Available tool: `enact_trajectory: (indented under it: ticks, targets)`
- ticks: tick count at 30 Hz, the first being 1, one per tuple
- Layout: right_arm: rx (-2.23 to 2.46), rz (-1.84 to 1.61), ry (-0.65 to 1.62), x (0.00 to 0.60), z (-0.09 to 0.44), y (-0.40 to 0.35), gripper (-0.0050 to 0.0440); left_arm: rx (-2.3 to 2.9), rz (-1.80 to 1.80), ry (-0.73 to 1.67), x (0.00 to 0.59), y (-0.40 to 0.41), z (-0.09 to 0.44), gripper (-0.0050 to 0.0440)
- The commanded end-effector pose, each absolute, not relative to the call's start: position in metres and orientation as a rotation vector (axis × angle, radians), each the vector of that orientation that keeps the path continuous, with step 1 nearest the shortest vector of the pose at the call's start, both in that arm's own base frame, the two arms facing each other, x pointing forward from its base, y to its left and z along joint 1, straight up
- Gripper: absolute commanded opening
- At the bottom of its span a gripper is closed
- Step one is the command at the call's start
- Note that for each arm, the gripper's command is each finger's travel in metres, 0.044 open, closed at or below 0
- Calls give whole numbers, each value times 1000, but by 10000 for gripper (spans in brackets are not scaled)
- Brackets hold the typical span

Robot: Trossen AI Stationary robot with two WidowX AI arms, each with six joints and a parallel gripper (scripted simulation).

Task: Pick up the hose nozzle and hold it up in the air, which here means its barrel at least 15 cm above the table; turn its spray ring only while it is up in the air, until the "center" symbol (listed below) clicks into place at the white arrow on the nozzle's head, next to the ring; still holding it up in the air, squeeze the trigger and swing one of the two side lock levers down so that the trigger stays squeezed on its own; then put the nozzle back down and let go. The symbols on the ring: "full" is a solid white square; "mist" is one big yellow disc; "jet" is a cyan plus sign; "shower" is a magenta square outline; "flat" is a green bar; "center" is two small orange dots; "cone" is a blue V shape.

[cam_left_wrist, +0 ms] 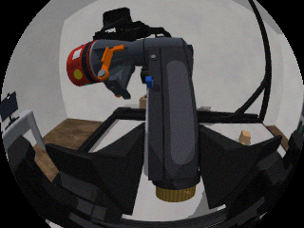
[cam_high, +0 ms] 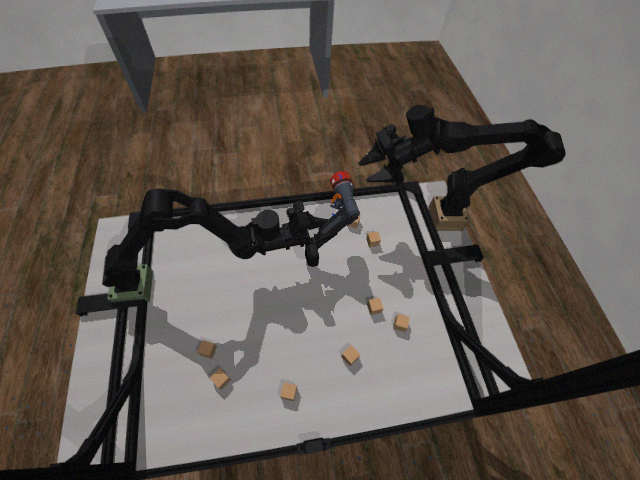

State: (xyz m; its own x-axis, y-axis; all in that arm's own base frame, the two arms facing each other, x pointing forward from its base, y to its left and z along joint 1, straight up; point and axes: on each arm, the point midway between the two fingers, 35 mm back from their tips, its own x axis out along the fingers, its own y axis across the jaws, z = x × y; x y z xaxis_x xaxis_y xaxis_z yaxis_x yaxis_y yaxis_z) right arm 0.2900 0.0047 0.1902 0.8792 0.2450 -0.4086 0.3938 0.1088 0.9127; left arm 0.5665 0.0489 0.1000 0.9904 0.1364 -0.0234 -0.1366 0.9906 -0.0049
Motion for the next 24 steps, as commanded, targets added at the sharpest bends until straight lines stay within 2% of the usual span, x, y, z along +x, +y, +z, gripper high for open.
enact_trajectory:
  ticks: [1,24]
  targets:
    - [1499,-84,501,287,182,4,400,0,139,0,568,49,108,0]
    - [1543,101,310,284,157,5,400,0,139,0,568,49,108,0]
